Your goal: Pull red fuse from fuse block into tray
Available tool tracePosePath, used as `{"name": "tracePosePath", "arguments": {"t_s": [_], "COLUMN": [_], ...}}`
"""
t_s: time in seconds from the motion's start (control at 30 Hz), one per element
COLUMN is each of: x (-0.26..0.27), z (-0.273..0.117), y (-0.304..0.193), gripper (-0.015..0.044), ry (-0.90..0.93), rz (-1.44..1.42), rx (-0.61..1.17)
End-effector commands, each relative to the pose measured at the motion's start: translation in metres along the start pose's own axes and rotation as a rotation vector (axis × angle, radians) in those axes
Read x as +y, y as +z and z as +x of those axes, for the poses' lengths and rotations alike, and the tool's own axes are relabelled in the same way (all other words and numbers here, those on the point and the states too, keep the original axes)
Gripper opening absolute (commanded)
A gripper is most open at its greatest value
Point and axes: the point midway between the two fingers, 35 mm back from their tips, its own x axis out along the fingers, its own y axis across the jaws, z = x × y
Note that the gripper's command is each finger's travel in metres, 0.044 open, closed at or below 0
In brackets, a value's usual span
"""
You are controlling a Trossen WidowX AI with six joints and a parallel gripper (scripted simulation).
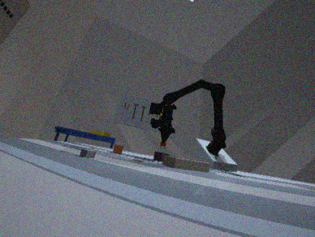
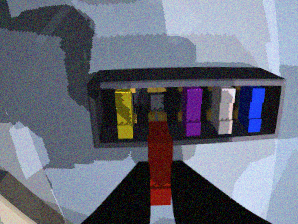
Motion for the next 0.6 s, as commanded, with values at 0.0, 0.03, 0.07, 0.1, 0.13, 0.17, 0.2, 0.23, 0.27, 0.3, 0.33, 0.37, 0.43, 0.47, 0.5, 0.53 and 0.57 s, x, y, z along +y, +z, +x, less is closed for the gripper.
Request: {"name": "tracePosePath", "arguments": {"t_s": [0.0, 0.03, 0.07, 0.1, 0.13, 0.17, 0.2, 0.23, 0.27, 0.3, 0.33, 0.37, 0.43, 0.47, 0.5, 0.53, 0.57], "x": [0.024, 0.031, 0.037, 0.043, 0.048, 0.054, 0.06, 0.065, 0.071, 0.076, 0.081, 0.086, 0.095, 0.1, 0.104, 0.109, 0.113], "z": [-0.004, -0.004, -0.004, -0.004, -0.004, -0.004, -0.004, -0.004, -0.004, -0.004, -0.004, -0.004, -0.004, -0.004, -0.004, -0.004, -0.004], "y": [-0.015, -0.019, -0.024, -0.029, -0.034, -0.039, -0.044, -0.05, -0.055, -0.061, -0.067, -0.073, -0.085, -0.092, -0.098, -0.105, -0.111], "gripper": [0.0, 0.0, 0.0, 0.0, 0.0, 0.0, 0.0, 0.0, 0.0, 0.0, 0.0, 0.0, 0.0, 0.0, 0.0, 0.0, 0.0], "ry": [-0.004, -0.005, -0.005, -0.006, -0.006, -0.007, -0.007, -0.007, -0.006, -0.006, -0.005, -0.005, -0.003, -0.002, 0.0, 0.001, 0.002], "rz": [-0.012, -0.012, -0.011, -0.011, -0.011, -0.011, -0.011, -0.011, -0.011, -0.011, -0.011, -0.011, -0.012, -0.012, -0.012, -0.012, -0.012], "rx": [-0.015, -0.016, -0.017, -0.018, -0.019, -0.02, -0.02, -0.021, -0.021, -0.021, -0.02, -0.02, -0.018, -0.017, -0.016, -0.014, -0.013]}}
